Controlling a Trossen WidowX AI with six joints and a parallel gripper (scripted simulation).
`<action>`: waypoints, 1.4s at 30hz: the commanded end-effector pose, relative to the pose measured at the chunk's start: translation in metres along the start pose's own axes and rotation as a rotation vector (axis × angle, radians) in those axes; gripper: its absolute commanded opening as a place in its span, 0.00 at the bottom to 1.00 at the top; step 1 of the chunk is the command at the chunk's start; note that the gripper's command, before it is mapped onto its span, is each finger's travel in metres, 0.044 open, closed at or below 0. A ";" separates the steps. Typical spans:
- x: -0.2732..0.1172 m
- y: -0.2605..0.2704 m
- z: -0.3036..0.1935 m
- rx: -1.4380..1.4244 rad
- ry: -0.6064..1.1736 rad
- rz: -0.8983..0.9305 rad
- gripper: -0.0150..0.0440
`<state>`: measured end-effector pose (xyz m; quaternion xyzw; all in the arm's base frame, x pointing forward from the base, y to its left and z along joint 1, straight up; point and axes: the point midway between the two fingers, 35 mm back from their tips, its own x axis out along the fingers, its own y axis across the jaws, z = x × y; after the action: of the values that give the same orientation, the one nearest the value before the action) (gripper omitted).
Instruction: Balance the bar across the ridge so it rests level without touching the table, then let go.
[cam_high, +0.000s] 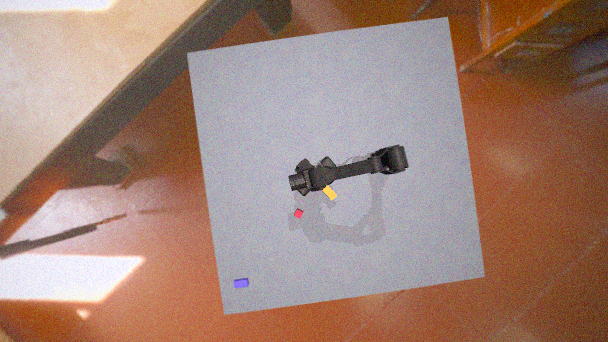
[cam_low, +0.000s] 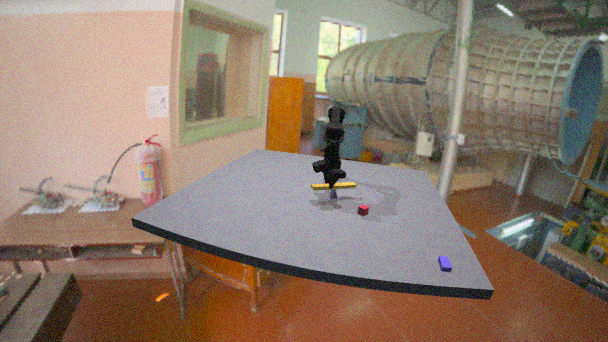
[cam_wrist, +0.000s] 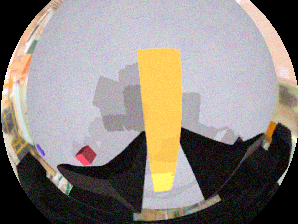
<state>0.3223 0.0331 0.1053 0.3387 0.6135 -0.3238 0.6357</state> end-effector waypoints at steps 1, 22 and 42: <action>0.000 0.000 0.000 0.000 0.000 -0.001 0.57; 0.000 0.000 0.000 0.000 0.000 -0.001 1.00; -0.100 0.000 0.000 0.000 0.000 0.000 1.00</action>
<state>0.3196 0.0328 0.2070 0.3413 0.6094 -0.3211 0.6395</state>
